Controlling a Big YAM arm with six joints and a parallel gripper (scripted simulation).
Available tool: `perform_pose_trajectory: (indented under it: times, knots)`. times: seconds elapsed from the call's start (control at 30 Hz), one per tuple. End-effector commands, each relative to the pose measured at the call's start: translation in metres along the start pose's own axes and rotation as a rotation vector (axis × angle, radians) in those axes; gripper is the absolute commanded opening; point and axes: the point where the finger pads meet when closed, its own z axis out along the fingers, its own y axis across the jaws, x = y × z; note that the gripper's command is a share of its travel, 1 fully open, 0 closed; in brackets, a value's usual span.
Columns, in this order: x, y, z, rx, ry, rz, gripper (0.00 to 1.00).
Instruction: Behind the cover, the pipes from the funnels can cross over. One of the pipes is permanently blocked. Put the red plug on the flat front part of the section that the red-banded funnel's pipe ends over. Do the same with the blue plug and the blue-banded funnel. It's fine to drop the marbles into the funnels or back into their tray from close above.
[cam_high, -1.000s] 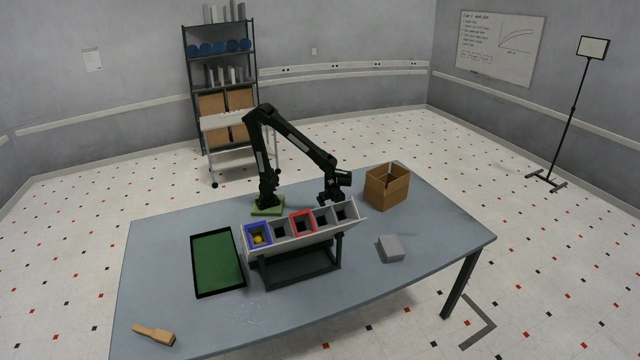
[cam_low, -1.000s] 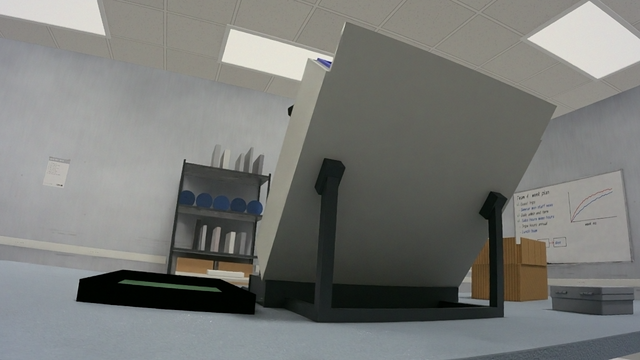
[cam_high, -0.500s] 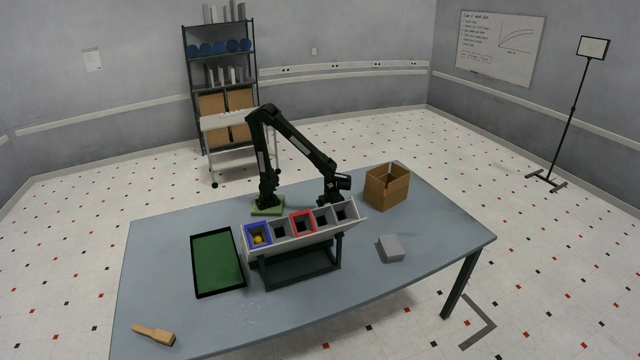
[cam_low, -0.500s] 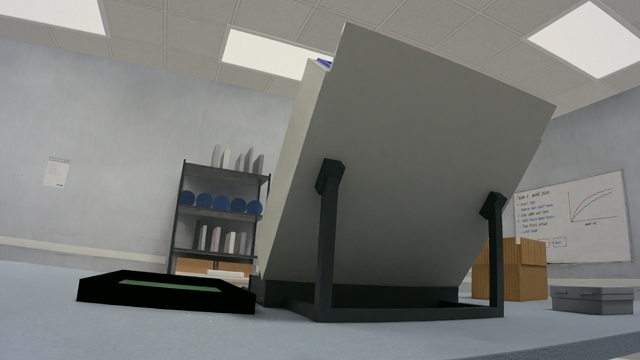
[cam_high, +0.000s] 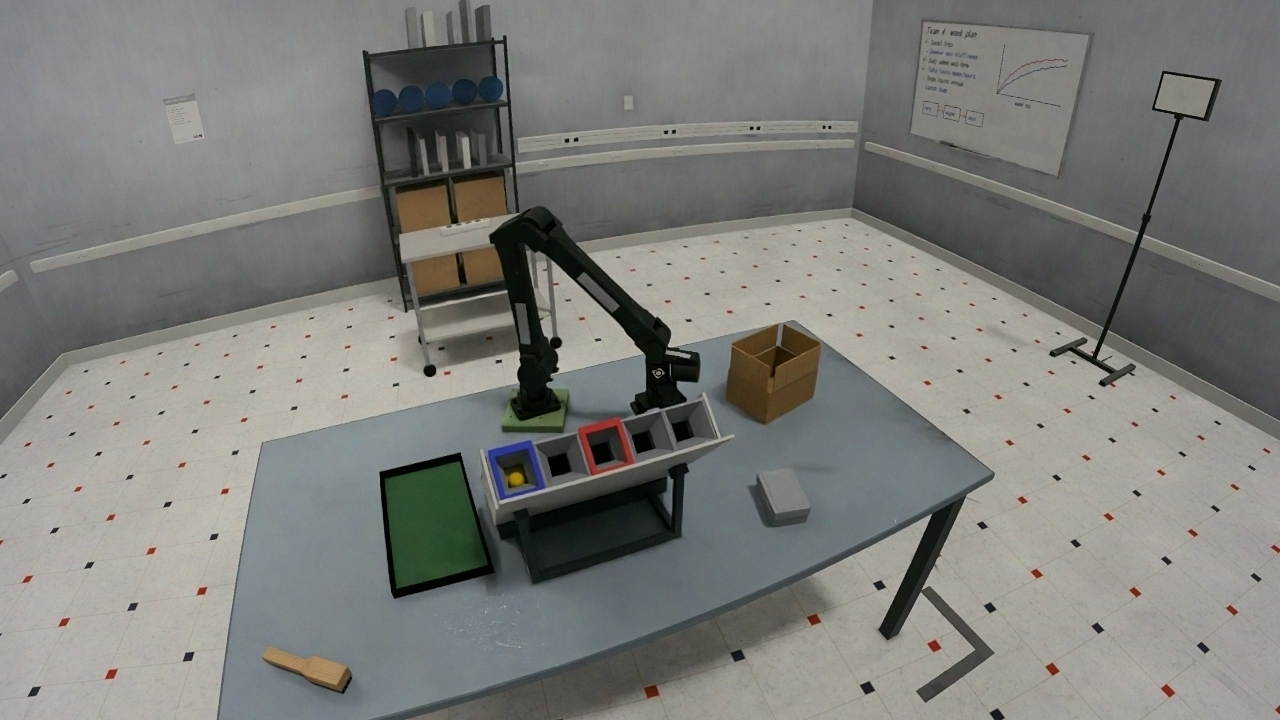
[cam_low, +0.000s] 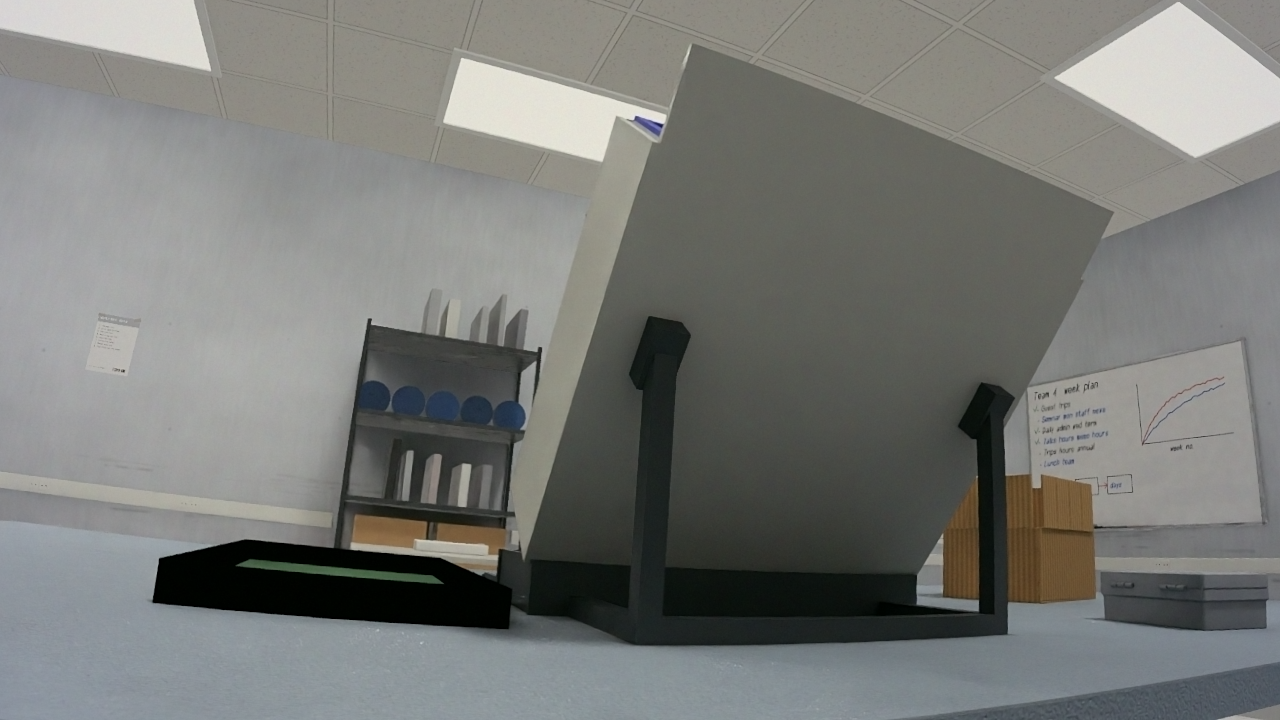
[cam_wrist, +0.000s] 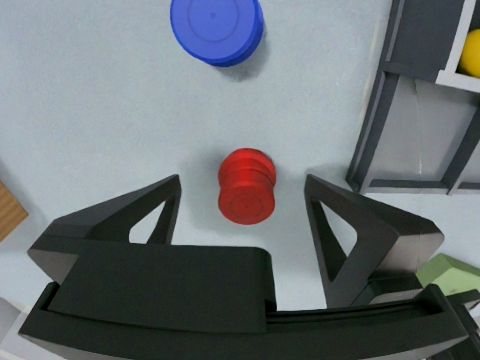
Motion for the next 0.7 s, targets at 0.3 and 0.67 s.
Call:
perform_pose_trajectory:
  times: [0.3, 0.67]
  knots:
    - [-0.0024, -0.0028, 0.0036, -0.01, -0.008, 0.0, 0.87]
    - [-0.0026, -0.0026, 0.0024, 0.001, 0.001, 0.002, 0.87]
